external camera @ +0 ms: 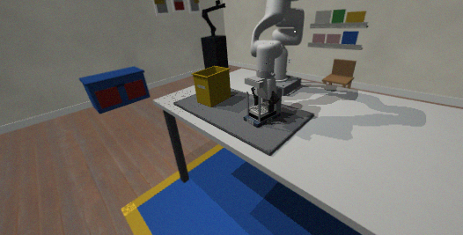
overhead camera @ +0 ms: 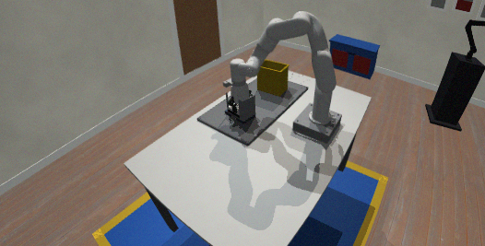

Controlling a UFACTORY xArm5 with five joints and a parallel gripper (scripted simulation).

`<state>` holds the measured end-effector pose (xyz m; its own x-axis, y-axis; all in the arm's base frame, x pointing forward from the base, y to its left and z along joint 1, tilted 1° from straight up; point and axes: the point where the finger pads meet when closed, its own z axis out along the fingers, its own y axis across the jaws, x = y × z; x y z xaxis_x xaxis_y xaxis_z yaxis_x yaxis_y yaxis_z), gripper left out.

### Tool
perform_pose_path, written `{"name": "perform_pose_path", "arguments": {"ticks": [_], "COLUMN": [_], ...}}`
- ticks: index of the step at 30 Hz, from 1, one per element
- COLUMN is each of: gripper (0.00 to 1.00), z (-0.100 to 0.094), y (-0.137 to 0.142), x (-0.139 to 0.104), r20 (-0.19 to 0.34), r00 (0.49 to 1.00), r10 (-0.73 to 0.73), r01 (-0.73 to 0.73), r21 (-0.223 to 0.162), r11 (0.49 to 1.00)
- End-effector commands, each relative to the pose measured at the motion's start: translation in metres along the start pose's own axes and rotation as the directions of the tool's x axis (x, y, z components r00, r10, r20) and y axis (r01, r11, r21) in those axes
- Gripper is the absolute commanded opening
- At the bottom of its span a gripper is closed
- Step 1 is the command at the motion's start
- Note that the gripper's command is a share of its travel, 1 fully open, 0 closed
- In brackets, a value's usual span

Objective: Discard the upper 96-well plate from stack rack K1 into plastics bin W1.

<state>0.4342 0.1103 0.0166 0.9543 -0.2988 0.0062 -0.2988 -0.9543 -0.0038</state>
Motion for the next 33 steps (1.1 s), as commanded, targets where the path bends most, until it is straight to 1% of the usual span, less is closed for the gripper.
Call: {"name": "perform_pose_path", "arguments": {"ticks": [1,18,27,33], "gripper": [0.00,0.00,0.00,0.00], "z": [-0.005,-0.015,-0.015,-0.025], "y": [-0.001,0.000,0.000,0.000], "x": [0.001,0.001,0.001,0.001], "r20": [-0.003,-0.003,-0.003,-0.003], "r00": [1.000,1.000,1.000,1.000], "r10": [0.000,0.000,0.000,0.000], "r01": [0.000,0.000,0.000,0.000], "r21": [0.002,0.002,0.002,0.002], "r11": [1.000,1.000,1.000,1.000]}}
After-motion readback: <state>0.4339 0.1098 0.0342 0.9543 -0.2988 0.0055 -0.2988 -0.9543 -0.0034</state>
